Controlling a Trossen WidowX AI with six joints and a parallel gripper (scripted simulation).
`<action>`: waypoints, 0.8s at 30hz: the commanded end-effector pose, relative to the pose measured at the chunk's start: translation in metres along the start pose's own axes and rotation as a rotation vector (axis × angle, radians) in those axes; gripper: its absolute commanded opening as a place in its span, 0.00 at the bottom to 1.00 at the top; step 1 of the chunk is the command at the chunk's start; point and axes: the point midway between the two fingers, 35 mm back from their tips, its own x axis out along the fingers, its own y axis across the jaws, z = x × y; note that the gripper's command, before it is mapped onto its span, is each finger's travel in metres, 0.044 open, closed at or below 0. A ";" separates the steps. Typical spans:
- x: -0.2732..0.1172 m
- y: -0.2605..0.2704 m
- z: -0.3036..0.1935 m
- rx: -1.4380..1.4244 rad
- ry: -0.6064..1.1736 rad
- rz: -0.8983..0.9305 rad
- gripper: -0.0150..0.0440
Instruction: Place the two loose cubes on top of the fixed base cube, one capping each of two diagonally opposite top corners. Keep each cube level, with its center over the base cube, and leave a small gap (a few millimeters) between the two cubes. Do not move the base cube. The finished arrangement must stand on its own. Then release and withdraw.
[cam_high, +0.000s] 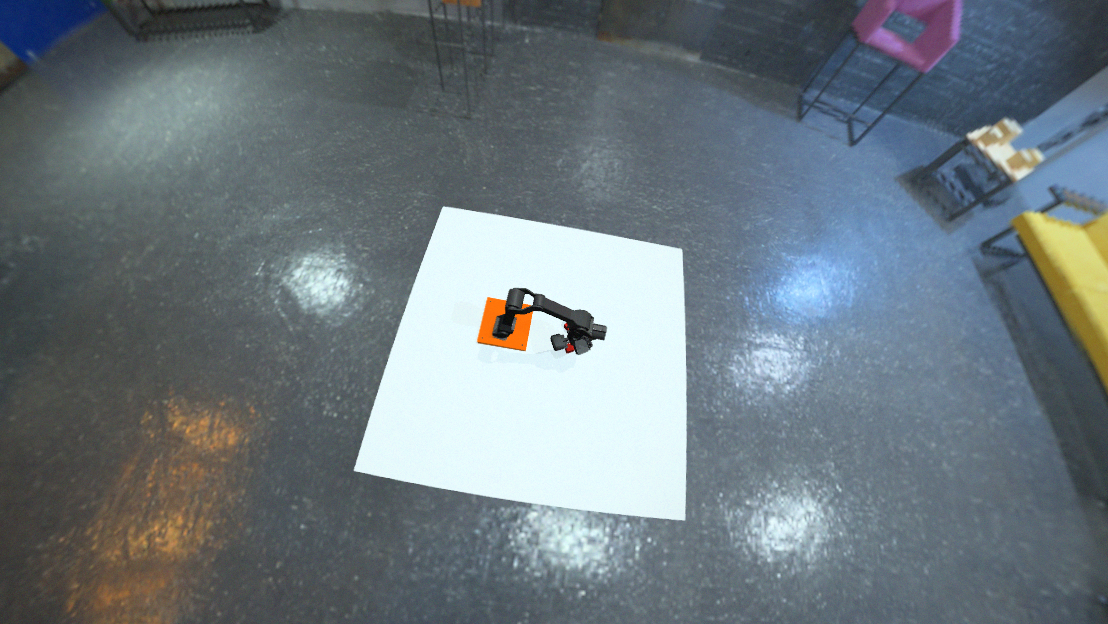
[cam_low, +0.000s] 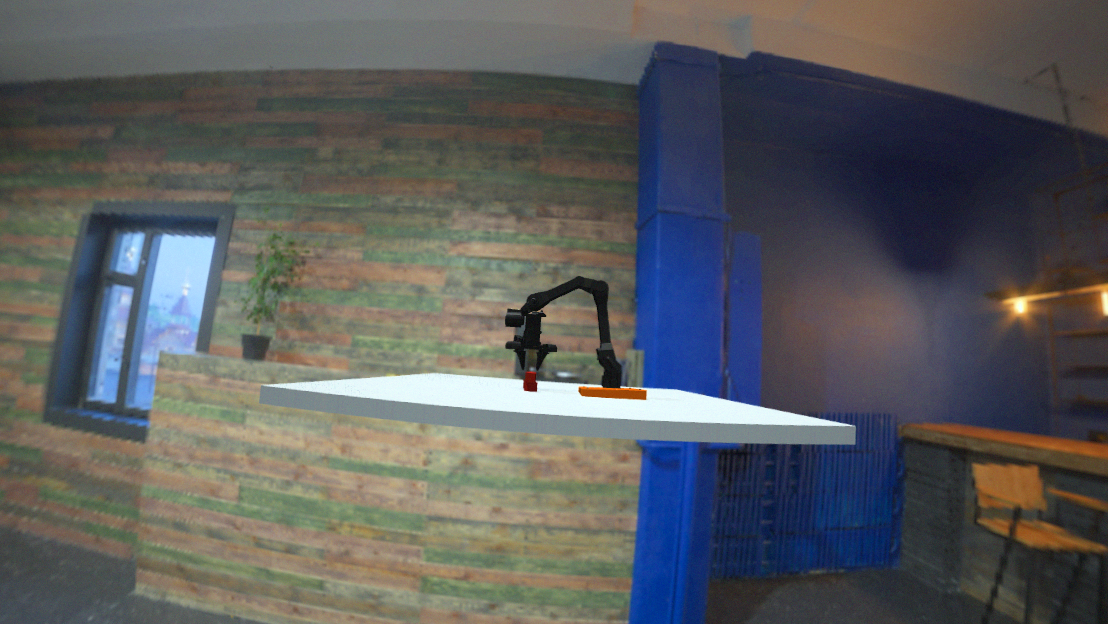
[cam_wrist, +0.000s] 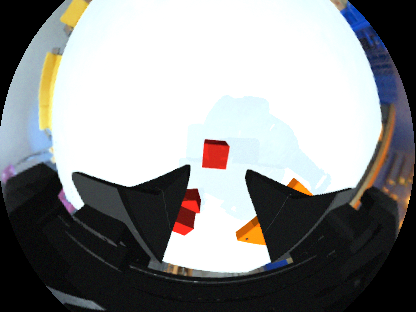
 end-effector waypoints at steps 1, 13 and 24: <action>0.008 0.000 0.000 0.003 0.000 0.006 0.70; 0.026 0.000 0.000 0.003 0.000 0.005 0.70; 0.044 0.000 0.000 0.003 0.000 0.005 0.70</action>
